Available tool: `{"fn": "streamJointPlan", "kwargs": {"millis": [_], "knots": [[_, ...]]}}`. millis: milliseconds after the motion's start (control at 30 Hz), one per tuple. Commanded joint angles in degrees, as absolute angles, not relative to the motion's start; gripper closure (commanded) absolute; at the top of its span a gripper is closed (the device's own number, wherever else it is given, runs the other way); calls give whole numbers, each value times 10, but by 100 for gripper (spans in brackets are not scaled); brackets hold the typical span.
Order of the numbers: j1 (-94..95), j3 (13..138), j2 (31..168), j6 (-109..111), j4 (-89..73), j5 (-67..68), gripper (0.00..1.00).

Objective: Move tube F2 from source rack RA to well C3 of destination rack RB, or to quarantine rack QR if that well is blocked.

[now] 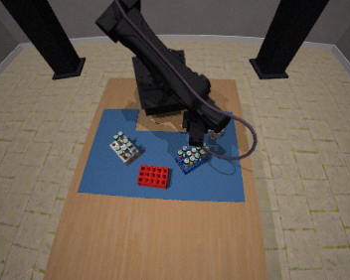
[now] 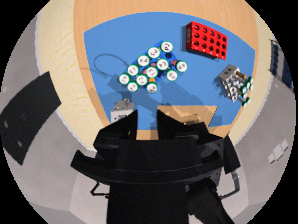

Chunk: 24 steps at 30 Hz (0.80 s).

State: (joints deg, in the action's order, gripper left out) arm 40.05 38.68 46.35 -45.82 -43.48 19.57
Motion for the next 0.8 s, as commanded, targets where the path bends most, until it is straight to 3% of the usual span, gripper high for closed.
{"fn": "streamJointPlan", "kwargs": {"millis": [0, 767], "knots": [[432, 410, 483, -524, -439, 257, 70], [434, 409, 464, -536, -450, 271, 70]]}}
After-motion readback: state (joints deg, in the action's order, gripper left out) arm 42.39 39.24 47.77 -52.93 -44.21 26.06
